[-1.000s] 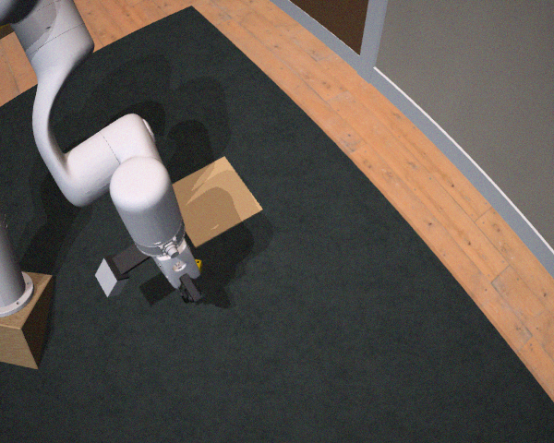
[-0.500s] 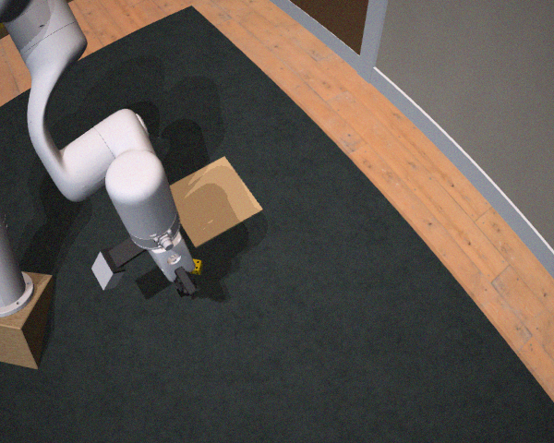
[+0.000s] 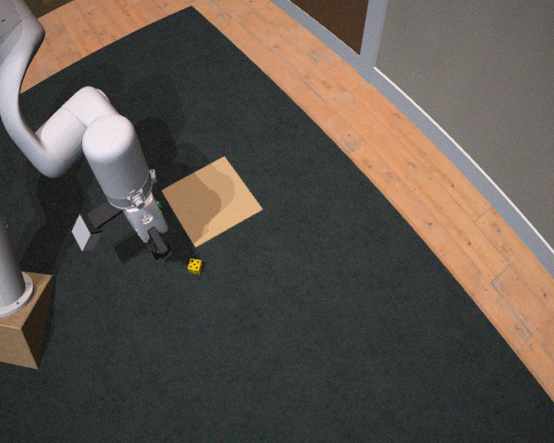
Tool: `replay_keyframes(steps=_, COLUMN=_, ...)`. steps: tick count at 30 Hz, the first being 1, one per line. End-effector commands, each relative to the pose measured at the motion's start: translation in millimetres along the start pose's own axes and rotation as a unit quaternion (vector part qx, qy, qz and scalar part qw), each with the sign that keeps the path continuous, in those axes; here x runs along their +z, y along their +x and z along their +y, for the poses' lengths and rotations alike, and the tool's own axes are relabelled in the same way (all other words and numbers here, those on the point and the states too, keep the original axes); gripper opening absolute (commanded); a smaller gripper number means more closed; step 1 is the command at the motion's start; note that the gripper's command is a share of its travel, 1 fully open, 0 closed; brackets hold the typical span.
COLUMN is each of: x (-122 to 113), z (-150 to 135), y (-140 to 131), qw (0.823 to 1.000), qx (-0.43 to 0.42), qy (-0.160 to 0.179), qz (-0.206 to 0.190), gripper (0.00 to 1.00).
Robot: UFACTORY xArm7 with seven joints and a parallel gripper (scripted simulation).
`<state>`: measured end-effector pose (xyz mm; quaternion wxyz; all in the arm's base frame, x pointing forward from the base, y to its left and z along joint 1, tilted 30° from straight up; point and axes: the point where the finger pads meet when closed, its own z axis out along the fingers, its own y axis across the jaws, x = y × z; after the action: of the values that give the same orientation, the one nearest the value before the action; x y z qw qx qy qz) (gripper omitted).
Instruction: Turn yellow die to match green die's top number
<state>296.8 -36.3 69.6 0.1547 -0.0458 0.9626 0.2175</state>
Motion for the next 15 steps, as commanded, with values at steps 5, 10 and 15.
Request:
replay_keyframes(steps=5, x=-5.3, z=44.0, y=-0.9, qw=1.0, qx=0.003, qy=0.009, qz=0.001, gripper=1.0)
replay_keyframes(steps=10, x=-5.3, z=45.3, y=-0.9, qw=1.0, qx=0.003, qy=0.009, qz=0.001, gripper=1.0)
replay_keyframes(steps=15, x=-5.3, z=45.3, y=-0.9, qw=1.0, qx=0.003, qy=0.009, qz=0.001, gripper=1.0)
